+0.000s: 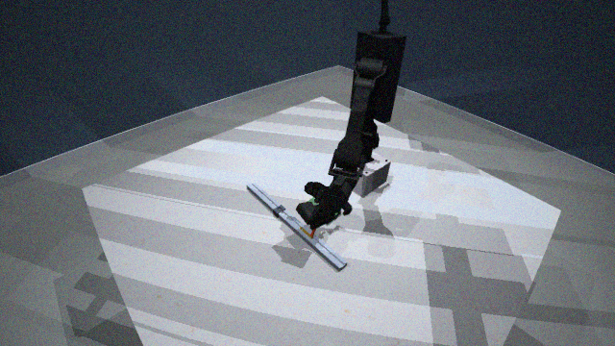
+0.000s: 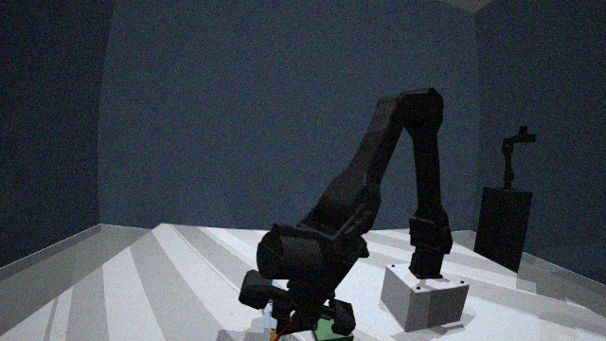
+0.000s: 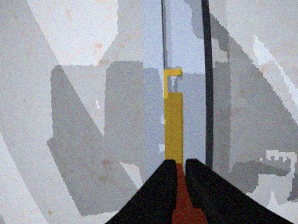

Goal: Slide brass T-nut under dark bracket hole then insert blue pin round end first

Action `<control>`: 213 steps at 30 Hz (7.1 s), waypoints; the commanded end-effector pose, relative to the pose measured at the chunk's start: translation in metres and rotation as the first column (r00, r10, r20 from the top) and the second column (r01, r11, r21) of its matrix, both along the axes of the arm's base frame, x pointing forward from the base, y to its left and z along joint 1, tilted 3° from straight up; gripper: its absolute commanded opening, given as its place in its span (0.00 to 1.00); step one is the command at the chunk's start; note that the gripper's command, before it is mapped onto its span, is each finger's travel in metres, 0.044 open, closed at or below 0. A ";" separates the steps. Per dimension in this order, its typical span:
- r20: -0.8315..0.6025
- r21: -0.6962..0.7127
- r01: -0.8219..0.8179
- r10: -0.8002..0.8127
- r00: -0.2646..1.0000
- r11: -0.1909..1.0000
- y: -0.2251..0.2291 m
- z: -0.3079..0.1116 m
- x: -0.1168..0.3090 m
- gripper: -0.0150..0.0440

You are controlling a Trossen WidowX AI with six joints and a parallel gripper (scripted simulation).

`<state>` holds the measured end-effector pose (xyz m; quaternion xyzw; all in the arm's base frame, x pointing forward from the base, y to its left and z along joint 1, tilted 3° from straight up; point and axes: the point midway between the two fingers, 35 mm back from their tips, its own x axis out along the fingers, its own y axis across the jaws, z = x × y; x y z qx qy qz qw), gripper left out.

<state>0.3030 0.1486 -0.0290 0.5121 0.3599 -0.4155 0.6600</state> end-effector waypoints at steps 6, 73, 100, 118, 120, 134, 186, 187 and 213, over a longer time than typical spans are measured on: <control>-0.025 -0.001 -0.004 0.004 1.000 1.000 0.001 0.000 0.001 0.00; -0.161 -0.017 -0.006 0.003 0.987 1.000 0.002 0.002 0.009 0.00; -0.215 -0.025 -0.007 0.001 0.977 1.000 0.002 0.003 0.012 0.00; -0.249 -0.029 -0.007 0.000 0.969 1.000 0.002 0.003 0.014 0.00; -0.252 -0.030 -0.007 0.000 0.968 1.000 0.002 0.003 0.015 0.00; -0.274 -0.031 -0.008 -0.001 0.962 0.999 0.003 0.003 0.016 0.00; -0.342 -0.043 -0.007 -0.008 0.940 0.999 -0.010 0.004 0.024 0.00; -0.342 -0.044 -0.007 -0.009 0.940 0.999 -0.011 0.004 0.024 0.00; -0.340 -0.048 -0.006 -0.010 0.940 0.999 -0.051 0.004 0.030 0.00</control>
